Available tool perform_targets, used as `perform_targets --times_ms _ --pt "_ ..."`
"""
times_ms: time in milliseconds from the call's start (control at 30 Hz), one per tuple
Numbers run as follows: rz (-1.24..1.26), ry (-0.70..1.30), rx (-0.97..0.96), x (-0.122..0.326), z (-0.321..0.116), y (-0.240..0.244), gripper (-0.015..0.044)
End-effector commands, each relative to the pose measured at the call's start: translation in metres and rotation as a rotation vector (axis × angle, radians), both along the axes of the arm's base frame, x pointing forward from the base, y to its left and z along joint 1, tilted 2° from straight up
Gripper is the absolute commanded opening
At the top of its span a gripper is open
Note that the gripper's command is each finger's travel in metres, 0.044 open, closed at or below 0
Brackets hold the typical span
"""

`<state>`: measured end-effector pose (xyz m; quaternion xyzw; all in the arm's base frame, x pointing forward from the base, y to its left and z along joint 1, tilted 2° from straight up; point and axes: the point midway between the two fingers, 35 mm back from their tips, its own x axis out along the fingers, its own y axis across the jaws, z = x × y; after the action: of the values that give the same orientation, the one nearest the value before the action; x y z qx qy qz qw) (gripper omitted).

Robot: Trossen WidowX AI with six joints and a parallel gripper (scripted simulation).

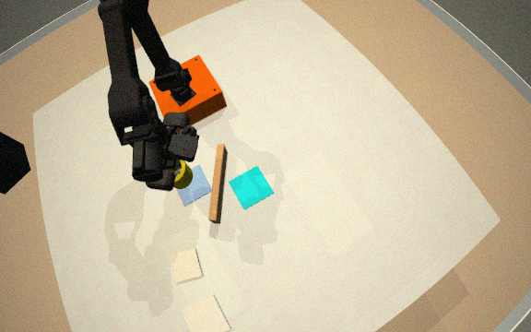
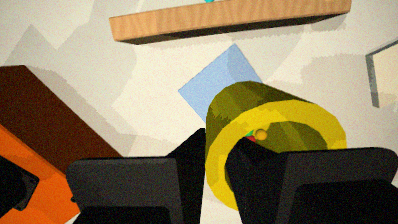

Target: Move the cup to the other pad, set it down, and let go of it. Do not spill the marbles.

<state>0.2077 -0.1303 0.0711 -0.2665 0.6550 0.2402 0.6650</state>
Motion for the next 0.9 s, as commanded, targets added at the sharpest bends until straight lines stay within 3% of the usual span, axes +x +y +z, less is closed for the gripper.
perform_targets --times_ms 0,867 --pt "-0.002 -0.006 -0.006 -0.0004 0.0084 0.0005 0.0" --pt "0.002 -0.001 -0.001 0.0032 0.0054 0.0053 0.0"
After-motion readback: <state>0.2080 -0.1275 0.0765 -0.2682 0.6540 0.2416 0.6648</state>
